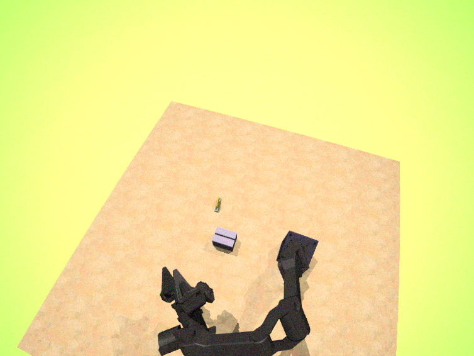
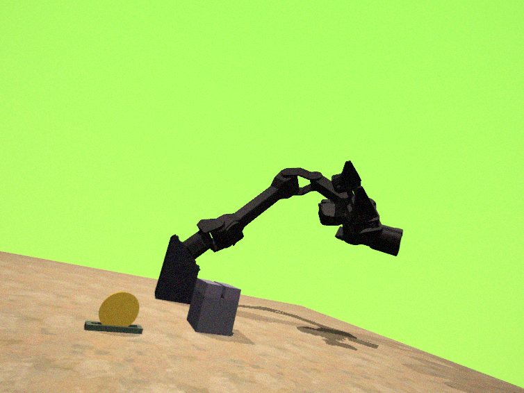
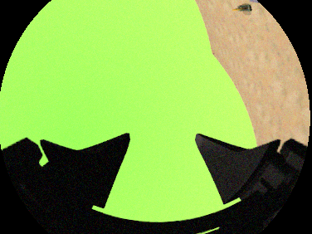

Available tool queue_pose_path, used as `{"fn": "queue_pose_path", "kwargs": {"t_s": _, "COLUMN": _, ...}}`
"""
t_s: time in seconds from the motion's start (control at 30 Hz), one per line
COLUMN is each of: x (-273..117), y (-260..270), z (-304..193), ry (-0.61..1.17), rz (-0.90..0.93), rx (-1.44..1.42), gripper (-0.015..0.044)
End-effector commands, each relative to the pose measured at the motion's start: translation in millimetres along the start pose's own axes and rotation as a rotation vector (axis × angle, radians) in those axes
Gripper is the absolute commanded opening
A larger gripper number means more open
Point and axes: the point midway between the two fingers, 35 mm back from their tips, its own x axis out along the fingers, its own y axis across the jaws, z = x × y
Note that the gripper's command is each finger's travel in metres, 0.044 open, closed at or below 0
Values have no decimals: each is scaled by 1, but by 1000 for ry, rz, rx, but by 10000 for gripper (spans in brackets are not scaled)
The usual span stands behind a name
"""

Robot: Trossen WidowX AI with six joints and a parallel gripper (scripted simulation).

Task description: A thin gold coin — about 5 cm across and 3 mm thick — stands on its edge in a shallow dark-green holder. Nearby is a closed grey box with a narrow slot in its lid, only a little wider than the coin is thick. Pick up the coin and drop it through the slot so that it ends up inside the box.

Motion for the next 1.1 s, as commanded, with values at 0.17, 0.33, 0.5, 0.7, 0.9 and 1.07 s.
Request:
{"fn": "queue_pose_path", "kwargs": {"t_s": 0.17, "x": 45, "y": -47, "z": 48, "ry": -298, "rz": -37, "rx": 376, "gripper": 242}}
{"fn": "queue_pose_path", "kwargs": {"t_s": 0.33, "x": 77, "y": -79, "z": 96, "ry": -579, "rz": 47, "rx": 718, "gripper": 161}}
{"fn": "queue_pose_path", "kwargs": {"t_s": 0.5, "x": 97, "y": -98, "z": 135, "ry": -796, "rz": 194, "rx": 991, "gripper": 161}}
{"fn": "queue_pose_path", "kwargs": {"t_s": 0.7, "x": 115, "y": -117, "z": 181, "ry": -1036, "rz": 466, "rx": 1311, "gripper": 161}}
{"fn": "queue_pose_path", "kwargs": {"t_s": 0.9, "x": 128, "y": -132, "z": 225, "ry": -1241, "rz": 866, "rx": 1619, "gripper": 161}}
{"fn": "queue_pose_path", "kwargs": {"t_s": 1.07, "x": 136, "y": -143, "z": 258, "ry": -1359, "rz": 1314, "rx": 1834, "gripper": 161}}
